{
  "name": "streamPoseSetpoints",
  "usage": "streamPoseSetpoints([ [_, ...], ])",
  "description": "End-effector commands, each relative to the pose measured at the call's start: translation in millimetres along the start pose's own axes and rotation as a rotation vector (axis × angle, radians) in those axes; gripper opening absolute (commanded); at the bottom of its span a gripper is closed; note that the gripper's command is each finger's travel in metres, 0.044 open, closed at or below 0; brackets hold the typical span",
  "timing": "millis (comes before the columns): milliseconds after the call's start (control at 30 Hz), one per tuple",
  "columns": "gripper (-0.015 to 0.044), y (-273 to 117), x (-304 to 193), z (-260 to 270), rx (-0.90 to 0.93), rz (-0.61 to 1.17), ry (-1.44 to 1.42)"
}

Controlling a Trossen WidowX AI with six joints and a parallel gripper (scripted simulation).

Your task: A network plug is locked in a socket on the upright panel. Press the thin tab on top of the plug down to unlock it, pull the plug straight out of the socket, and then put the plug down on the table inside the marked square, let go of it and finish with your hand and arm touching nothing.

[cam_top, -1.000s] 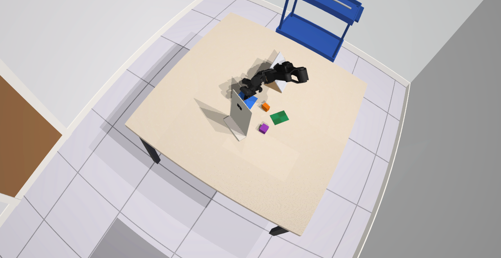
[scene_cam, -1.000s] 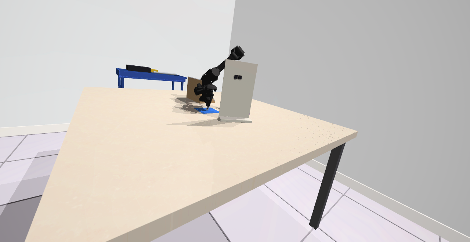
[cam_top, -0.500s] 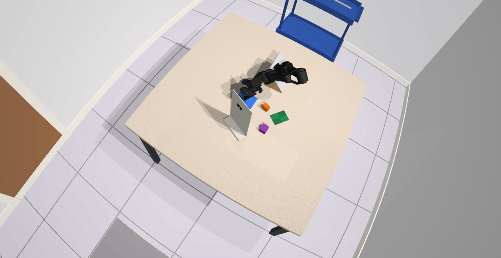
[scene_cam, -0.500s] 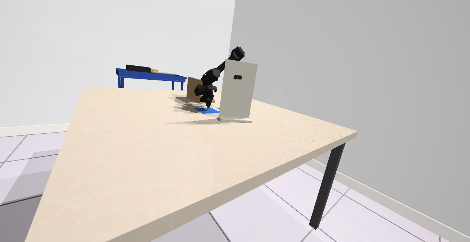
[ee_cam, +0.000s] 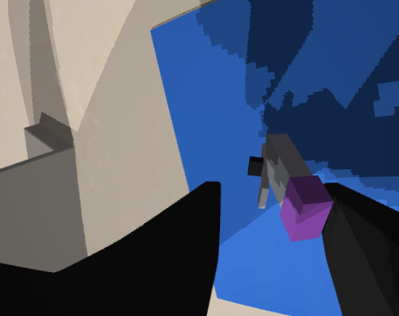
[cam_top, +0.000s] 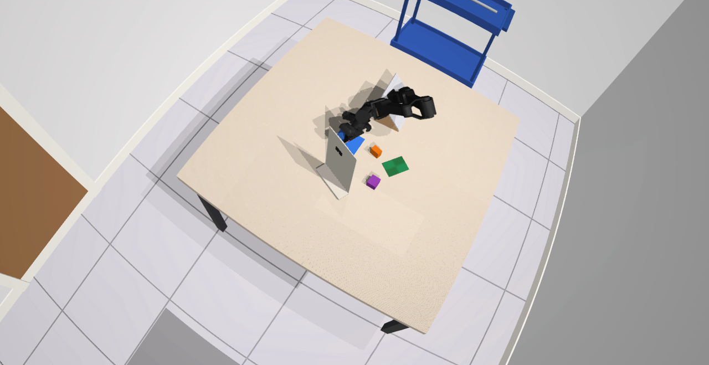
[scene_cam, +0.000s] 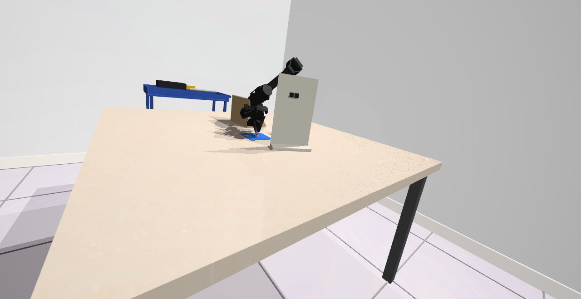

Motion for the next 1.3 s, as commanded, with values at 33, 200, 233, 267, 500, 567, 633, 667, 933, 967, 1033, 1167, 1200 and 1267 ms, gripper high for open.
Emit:
streamPoseSetpoints([
  [33,0.0156,-1.5,0.1,0.1,-0.001,0.000,-0.001],
  [200,0.0156,-6.2,0.6,0.5,-0.001,-0.002,-0.001],
  [233,0.0156,-7.1,0.7,0.5,-0.002,-0.003,0.000],
  [267,0.0156,-8.1,0.8,0.6,-0.002,-0.003,0.000],
  [500,0.0156,-14.7,1.4,0.8,-0.002,-0.005,0.000],
  [567,0.0156,-16.6,1.6,0.8,-0.002,-0.005,0.001],
  [633,0.0156,-18.5,1.8,0.7,-0.002,-0.005,0.001],
  [667,0.0156,-19.5,1.8,0.7,-0.003,-0.005,0.001],
  [933,0.0156,-27.1,2.5,0.2,-0.003,-0.006,0.003],
  [967,0.0156,-27.2,2.5,0.3,-0.003,-0.006,0.003],
  [1033,0.0156,-28.0,2.5,1.3,-0.003,-0.006,0.002],
  [1167,0.0156,-30.4,2.7,4.2,-0.003,-0.008,0.002],
  [1200,0.0156,-31.0,2.7,5.0,-0.003,-0.009,0.002],
  [1267,0.0156,-32.3,2.8,6.4,-0.003,-0.010,0.002],
])
Point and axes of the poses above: the point midway between the two fingers, 35 mm back from their tips, its own y axis out along the fingers, its own z axis across the jaws, x = y × z, the point moved 9 cm from there along -y, back along the fingers, and after that the axes turned 11 degrees about y, right-handed, at the moved point
